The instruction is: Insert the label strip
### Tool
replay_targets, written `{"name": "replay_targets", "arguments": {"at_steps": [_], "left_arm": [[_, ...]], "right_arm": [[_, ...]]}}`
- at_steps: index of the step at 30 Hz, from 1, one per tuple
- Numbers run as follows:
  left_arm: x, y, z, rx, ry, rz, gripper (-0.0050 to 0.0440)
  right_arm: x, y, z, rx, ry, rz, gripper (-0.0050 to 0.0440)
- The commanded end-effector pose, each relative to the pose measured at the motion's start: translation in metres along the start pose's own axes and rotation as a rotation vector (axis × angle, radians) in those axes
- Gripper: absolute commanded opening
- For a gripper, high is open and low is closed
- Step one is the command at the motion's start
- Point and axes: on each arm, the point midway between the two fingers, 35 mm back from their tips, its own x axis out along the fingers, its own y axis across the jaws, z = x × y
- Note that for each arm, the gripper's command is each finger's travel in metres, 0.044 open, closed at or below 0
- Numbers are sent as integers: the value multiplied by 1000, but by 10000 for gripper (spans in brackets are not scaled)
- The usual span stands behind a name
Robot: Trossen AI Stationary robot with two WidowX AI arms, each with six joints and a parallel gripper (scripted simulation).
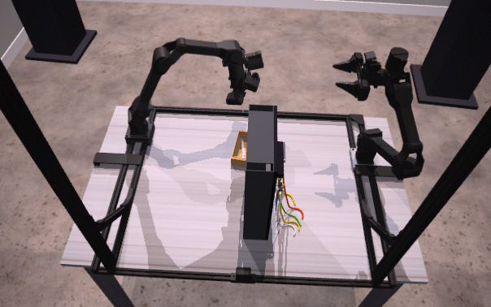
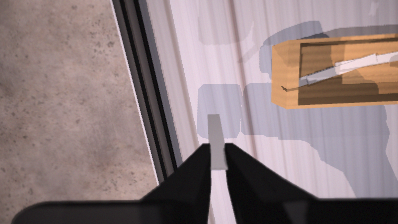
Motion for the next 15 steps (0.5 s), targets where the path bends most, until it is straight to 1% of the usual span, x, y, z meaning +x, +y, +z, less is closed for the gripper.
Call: {"name": "replay_targets", "arguments": {"at_steps": [1,4,7,11,12,15], "left_arm": [[-11,29,-1,0,-25,11,-50],[-11,46,-6,2,-25,13,-50],[-11,56,-9,3,-25,13,-50],[-12,57,-10,4,-26,15,-50],[-17,56,-9,7,-34,21,-50],[-18,56,-9,-14,-34,28,-50]], "right_arm": [[0,1,2,-8,-1,1,440],[0,1,2,-8,-1,1,440],[0,1,2,-8,-1,1,440],[0,1,2,-8,-1,1,440],[0,1,2,-8,-1,1,440],[0,1,2,-8,-1,1,440]]}}
